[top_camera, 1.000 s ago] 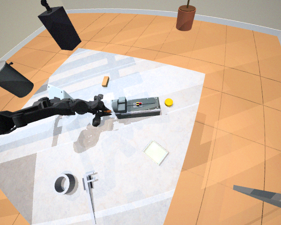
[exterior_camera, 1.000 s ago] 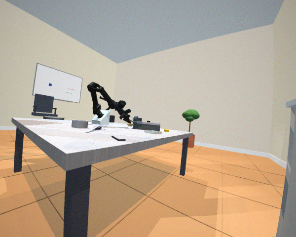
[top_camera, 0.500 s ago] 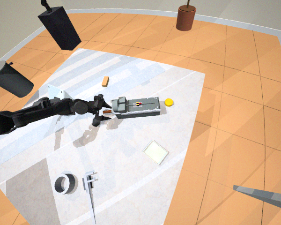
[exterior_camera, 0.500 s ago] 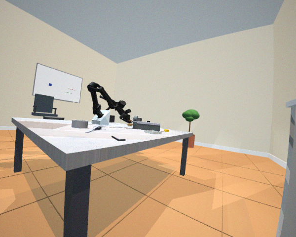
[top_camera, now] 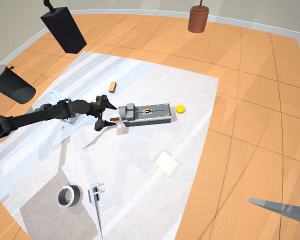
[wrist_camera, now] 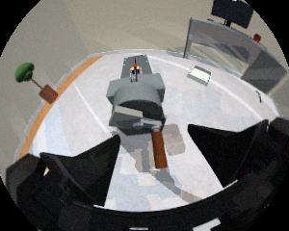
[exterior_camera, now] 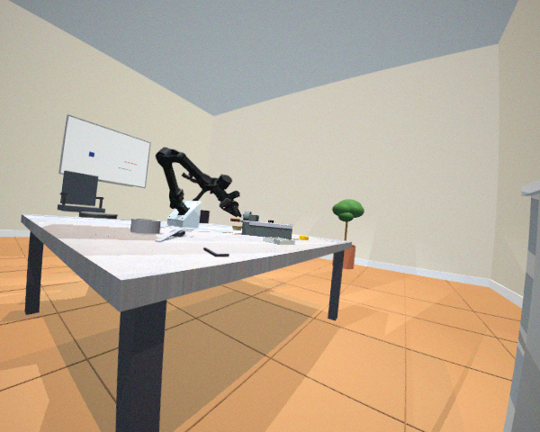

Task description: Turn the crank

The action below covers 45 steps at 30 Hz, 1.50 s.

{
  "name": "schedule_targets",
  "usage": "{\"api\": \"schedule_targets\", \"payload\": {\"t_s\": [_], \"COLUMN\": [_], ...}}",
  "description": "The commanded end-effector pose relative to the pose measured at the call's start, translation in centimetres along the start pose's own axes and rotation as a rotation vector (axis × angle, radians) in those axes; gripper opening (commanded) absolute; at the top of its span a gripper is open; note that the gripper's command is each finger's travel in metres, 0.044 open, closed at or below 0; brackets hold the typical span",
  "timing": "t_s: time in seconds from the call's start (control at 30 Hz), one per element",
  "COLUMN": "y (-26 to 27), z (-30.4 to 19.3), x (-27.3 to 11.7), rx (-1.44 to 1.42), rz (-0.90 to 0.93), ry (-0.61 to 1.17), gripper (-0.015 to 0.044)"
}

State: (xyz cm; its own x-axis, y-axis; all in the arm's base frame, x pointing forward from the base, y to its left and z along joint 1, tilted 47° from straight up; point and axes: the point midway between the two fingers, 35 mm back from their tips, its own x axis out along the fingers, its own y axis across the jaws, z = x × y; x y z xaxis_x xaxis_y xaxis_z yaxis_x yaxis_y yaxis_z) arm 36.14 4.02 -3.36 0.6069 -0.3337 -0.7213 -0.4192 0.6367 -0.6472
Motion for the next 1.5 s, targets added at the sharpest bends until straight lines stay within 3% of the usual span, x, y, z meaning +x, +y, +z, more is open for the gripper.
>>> {"api": "schedule_targets", "payload": {"t_s": [0.0,0.43,1.47], "y": [-0.4,0.1,1.0], "z": [1.4,7.5,16.3], "x": [-1.1,-7.6,0.3], "rx": [0.012,0.000,-0.016], "rz": [-0.007,0.005,-0.094], "ry": [0.000,0.003,0.140], "gripper": [0.0440,0.0440,0.0440]}}
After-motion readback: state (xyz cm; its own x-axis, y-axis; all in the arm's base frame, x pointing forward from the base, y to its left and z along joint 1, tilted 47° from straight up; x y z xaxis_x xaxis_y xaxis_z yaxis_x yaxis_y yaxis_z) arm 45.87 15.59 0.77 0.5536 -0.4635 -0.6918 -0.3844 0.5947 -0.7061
